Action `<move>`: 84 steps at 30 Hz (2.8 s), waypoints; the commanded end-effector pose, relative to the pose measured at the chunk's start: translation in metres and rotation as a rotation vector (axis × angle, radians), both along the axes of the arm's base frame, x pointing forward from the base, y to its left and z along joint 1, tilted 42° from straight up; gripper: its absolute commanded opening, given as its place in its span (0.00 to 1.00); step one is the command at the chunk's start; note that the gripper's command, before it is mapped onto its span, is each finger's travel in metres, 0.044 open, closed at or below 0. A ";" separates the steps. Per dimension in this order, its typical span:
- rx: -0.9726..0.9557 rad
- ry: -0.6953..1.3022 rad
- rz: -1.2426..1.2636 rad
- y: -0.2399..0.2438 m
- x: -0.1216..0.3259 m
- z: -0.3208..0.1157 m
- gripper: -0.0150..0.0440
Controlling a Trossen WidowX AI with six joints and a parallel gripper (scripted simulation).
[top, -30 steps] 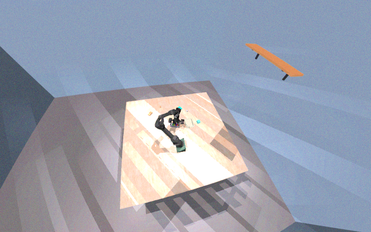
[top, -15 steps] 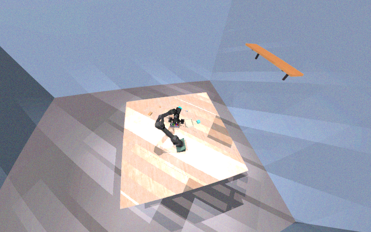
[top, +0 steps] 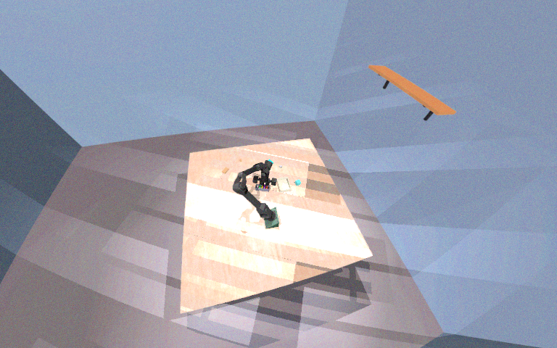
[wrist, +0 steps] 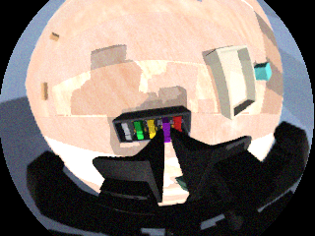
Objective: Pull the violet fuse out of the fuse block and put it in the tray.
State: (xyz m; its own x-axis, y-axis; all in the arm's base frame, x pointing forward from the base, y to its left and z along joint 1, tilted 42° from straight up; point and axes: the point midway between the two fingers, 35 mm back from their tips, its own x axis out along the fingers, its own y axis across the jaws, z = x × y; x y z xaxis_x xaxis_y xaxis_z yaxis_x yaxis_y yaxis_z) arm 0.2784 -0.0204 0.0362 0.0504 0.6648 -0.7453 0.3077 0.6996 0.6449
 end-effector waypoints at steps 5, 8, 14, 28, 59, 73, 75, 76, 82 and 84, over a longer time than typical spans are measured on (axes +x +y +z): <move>-0.005 -0.004 0.004 -0.003 0.001 0.004 0.25; -0.005 -0.004 0.004 -0.004 0.001 0.005 0.25; -0.005 -0.004 0.004 -0.006 0.000 0.007 0.25; -0.004 -0.003 0.003 -0.011 0.000 0.012 0.25; -0.003 -0.001 0.002 -0.030 -0.002 0.034 0.25; -0.013 -0.002 0.000 -0.078 0.013 0.001 0.25; -0.014 -0.002 0.000 -0.087 0.014 -0.005 0.25; -0.015 -0.002 0.000 -0.091 0.015 -0.009 0.25; -0.017 -0.002 0.000 -0.116 0.017 -0.030 0.25; -0.017 -0.003 0.000 -0.124 0.017 -0.038 0.25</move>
State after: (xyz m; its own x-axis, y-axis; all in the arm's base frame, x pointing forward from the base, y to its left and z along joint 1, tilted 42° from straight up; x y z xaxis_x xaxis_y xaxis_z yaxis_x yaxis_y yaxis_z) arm 0.2949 -0.1338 0.0102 0.0593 0.6525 -0.7555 0.3074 0.7081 0.6357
